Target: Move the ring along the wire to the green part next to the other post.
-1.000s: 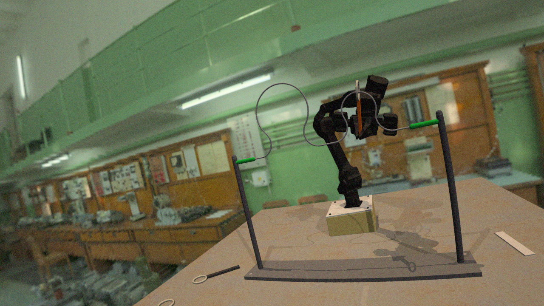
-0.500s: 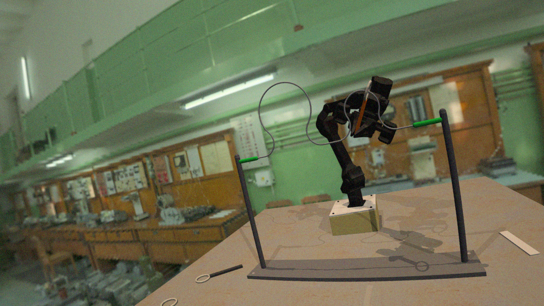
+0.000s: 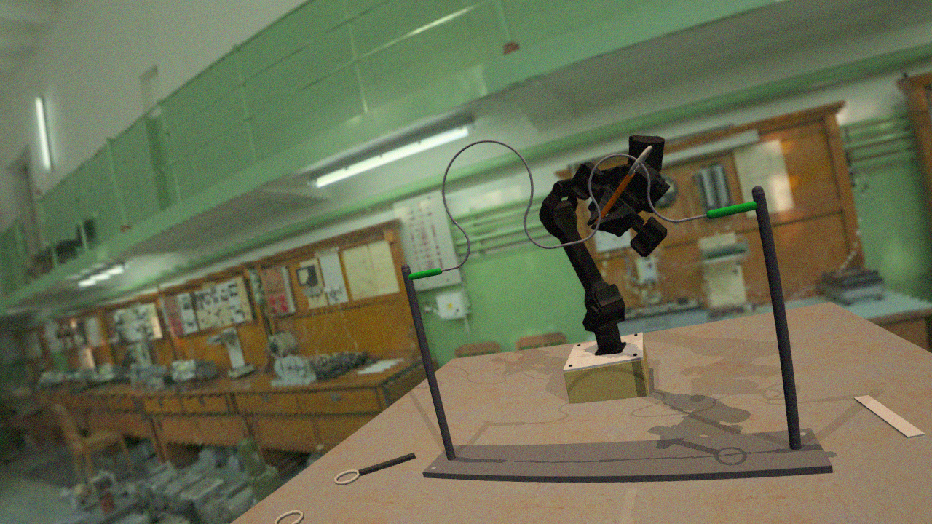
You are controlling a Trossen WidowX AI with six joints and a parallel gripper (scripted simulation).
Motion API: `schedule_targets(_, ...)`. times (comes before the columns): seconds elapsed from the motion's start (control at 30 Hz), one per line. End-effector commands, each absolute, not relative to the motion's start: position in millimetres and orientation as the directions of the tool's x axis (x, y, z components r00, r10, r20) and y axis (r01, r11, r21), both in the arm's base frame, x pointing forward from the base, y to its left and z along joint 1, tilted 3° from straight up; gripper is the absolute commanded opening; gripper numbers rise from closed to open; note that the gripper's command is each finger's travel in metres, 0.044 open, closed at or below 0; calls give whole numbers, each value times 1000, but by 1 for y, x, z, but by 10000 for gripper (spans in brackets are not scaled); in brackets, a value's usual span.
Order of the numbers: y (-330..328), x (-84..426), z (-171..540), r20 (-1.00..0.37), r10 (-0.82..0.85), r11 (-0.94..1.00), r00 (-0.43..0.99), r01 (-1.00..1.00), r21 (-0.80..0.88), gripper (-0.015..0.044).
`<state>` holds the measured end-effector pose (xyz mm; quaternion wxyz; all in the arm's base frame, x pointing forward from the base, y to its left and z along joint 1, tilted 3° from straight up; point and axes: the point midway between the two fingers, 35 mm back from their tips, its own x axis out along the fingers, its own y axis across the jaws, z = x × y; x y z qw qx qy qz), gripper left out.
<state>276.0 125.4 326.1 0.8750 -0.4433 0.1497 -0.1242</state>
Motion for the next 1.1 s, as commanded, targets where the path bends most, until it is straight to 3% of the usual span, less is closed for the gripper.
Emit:
schedule_targets(0.0, 119, 274, 331, -111, -369, 510, 923, 101, -854, -150)
schedule_targets(0.5, 113, 276, 346, 19, -386, 265, 922, 131, -955, -150)
schedule_targets(1.07, 103, 283, 368, 198, -292, -92, 936, 179, -980, -150)
